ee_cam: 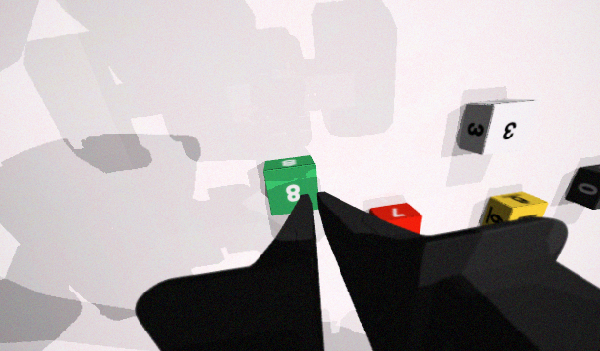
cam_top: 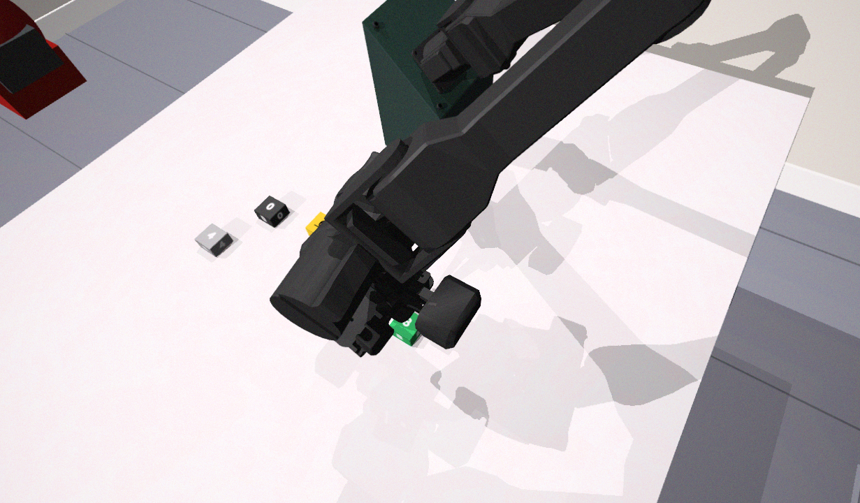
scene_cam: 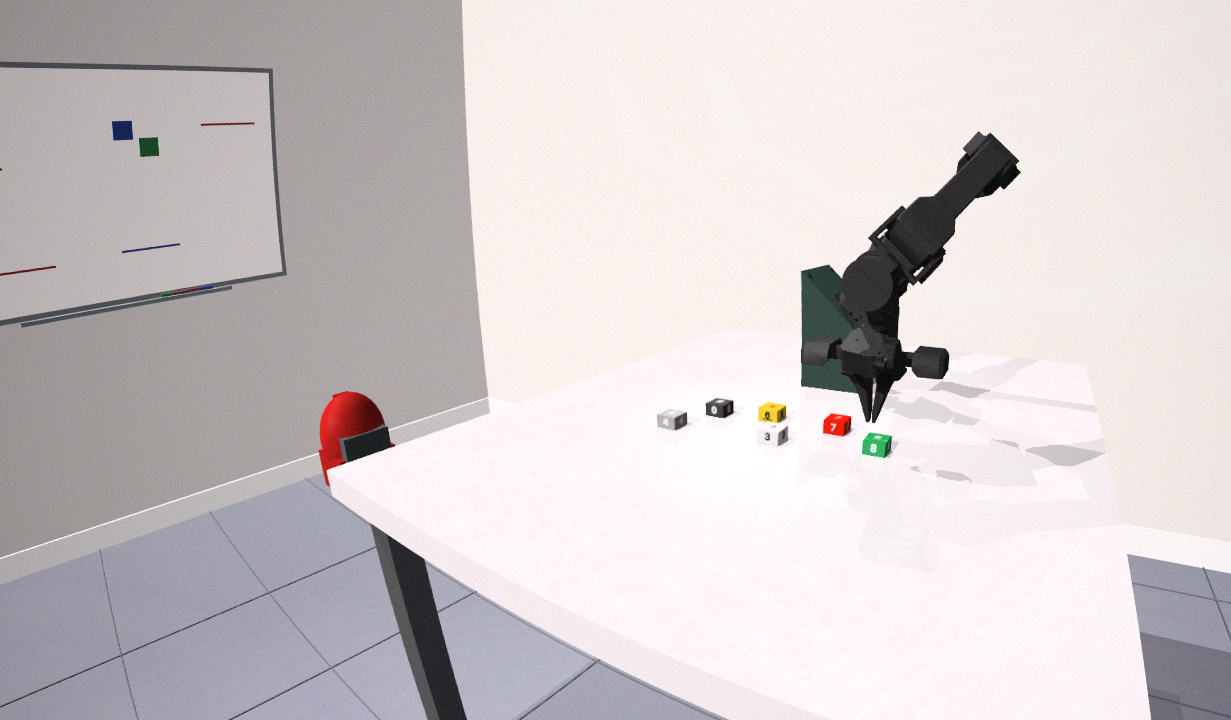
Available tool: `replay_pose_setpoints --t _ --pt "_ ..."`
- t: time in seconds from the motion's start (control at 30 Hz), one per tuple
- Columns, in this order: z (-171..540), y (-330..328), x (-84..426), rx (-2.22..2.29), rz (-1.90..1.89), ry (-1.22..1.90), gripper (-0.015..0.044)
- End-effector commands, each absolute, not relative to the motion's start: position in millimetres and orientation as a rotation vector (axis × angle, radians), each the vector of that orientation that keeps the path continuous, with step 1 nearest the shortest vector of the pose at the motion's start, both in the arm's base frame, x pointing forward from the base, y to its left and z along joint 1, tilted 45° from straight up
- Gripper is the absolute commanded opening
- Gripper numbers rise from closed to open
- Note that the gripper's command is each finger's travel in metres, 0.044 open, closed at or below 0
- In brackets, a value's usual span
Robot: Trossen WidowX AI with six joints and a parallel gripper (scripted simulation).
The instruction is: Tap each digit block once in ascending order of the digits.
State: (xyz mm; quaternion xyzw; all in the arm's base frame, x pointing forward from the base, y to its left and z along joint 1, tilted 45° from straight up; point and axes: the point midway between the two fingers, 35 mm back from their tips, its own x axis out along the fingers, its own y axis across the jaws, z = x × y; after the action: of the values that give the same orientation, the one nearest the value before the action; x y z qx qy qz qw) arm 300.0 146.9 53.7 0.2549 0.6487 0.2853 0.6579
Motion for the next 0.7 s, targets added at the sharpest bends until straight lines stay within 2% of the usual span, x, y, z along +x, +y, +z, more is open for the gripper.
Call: replay_pose_setpoints --t 0.0,0.57,0.67 --pt "46 152 297 0.586 0.643 1.487 0.0020" --pt "35 164 296 0.587 0.644 1.487 0.0020" --pt "50 149 297 0.584 0.645 1.482 0.0020"
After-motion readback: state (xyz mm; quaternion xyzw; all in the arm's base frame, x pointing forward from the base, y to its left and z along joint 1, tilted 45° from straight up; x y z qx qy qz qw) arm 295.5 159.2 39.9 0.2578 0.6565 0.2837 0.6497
